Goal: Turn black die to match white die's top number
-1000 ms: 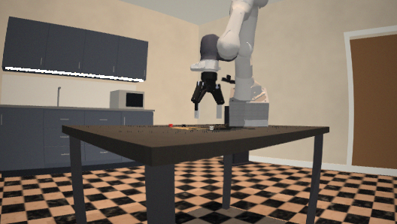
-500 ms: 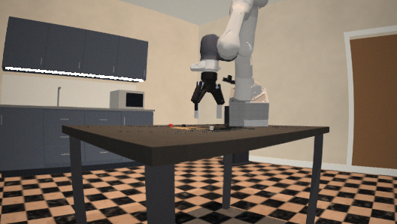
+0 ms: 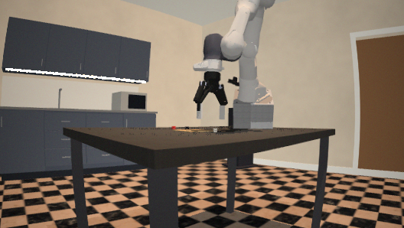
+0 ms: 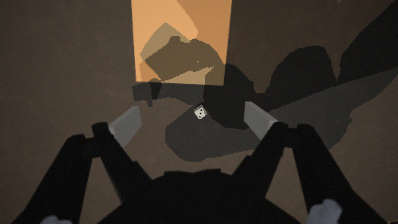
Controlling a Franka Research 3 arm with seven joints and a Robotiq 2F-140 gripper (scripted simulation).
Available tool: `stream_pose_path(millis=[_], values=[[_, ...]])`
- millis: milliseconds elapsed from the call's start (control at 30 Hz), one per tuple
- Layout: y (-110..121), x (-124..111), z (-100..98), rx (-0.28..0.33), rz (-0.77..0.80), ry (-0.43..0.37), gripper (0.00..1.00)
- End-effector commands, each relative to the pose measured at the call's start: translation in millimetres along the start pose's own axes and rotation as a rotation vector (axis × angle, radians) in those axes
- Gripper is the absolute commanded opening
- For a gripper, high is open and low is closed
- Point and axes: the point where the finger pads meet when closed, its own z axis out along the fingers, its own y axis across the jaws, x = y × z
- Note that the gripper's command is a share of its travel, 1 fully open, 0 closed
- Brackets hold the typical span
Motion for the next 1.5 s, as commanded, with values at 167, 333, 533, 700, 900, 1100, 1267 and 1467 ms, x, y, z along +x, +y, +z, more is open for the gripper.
stream_pose_path(millis=[167, 333, 533, 700, 900, 1100, 1267, 1467], values=[[3, -4, -28.4, -0.009, 0.009, -0.010, 1.00], [2, -3, -55.5, -0.009, 0.009, -0.010, 1.00], [2, -3, -87.9, -0.009, 0.009, -0.010, 1.00], [2, -3, -93.8, -0.009, 0.009, -0.010, 1.00], [2, -3, -93.8, -0.009, 0.009, -0.010, 1.00], [1, 10, -93.1, -0.009, 0.012, -0.012, 1.00], [9, 113, -87.4, -0.006, 0.032, -0.018, 1.00], [37, 191, -82.9, -0.006, 0.051, -0.013, 1.00]])
